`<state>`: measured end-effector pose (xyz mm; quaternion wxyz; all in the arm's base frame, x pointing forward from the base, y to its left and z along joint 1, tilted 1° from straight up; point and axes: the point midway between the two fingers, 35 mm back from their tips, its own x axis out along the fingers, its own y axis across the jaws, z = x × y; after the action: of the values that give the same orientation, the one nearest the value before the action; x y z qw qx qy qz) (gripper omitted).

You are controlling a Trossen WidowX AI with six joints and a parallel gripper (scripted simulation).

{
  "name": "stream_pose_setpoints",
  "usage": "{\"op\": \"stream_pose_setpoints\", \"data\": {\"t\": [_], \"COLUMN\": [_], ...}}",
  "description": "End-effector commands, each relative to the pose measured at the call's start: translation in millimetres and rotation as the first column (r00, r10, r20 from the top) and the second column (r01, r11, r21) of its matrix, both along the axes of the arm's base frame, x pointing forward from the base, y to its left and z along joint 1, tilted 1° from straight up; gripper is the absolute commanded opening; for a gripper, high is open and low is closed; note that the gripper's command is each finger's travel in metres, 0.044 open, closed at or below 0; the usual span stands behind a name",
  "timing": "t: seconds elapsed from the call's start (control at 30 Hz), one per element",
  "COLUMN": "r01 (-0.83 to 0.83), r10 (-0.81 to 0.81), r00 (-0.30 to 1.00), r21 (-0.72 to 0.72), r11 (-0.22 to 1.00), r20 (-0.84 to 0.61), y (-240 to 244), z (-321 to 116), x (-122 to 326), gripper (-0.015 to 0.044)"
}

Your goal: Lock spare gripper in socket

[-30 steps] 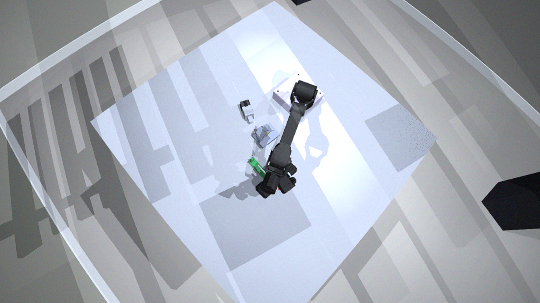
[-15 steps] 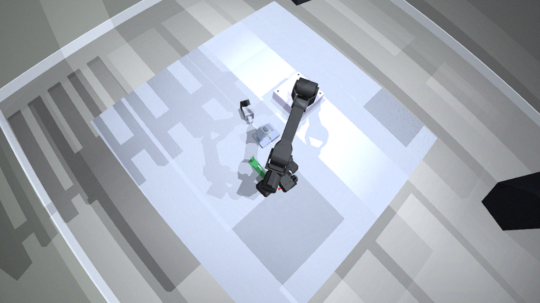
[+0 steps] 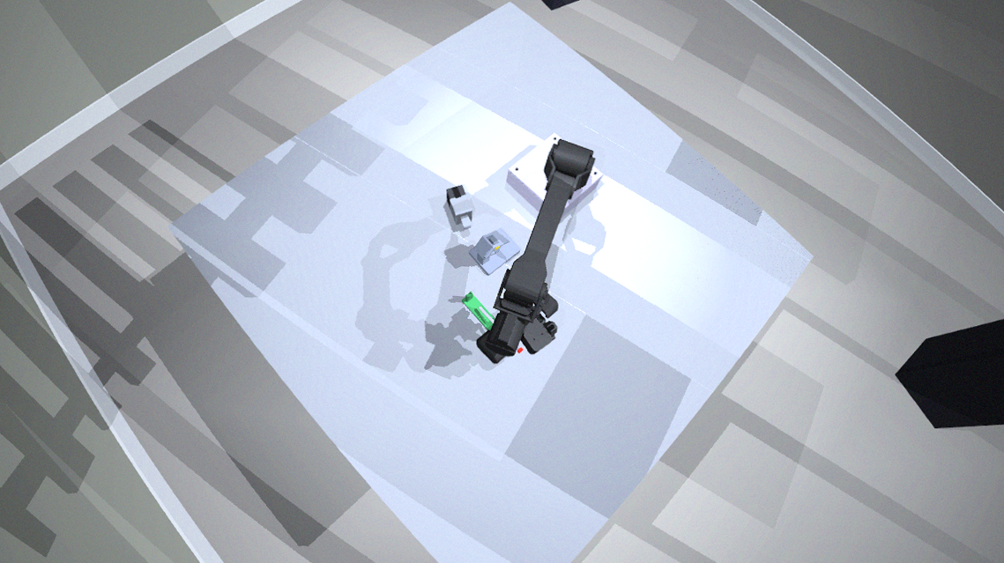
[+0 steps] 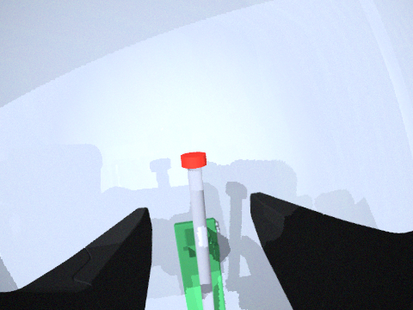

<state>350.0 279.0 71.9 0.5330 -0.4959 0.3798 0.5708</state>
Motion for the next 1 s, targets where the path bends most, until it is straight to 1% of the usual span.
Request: {"op": "stream_pose_setpoints", "data": {"t": [0.0, 0.03, 0.17, 0.23, 0.37, 0.43, 0.67, 0.77, 0.9, 0.97], "r01": [0.0, 0.0, 0.0, 0.002, 0.014, 0.016, 0.016, 0.016, 0.016, 0.016], "r10": [0.0, 0.0, 0.0, -0.002, -0.017, -0.019, -0.019, -0.019, -0.019, -0.019], "r00": [1.0, 1.0, 1.0, 1.0, 0.999, 0.999, 0.999, 0.999, 0.999, 0.999], "r21": [0.0, 0.0, 0.0, -0.012, -0.077, -0.088, -0.088, -0.088, -0.089, -0.089], "r11": [1.0, 1.0, 1.0, 1.0, 0.997, 0.996, 0.996, 0.996, 0.996, 0.996], "r20": [0.0, -0.001, -0.001, -0.004, -0.031, -0.036, -0.036, -0.036, -0.035, -0.035], "y": [0, 0, 0, -8, -54, -63, -62, -63, -65, -64], "z": [11, 3, 3, 9, 48, 55, 53, 35, -6, -14], "x": [0, 0, 0, 2, 9, 9, 10, 11, 11, 13], "gripper": [0.02, 0.0226, 0.0331, 0.0279, 0.018, 0.018, 0.018, 0.018, 0.018, 0.018]}}
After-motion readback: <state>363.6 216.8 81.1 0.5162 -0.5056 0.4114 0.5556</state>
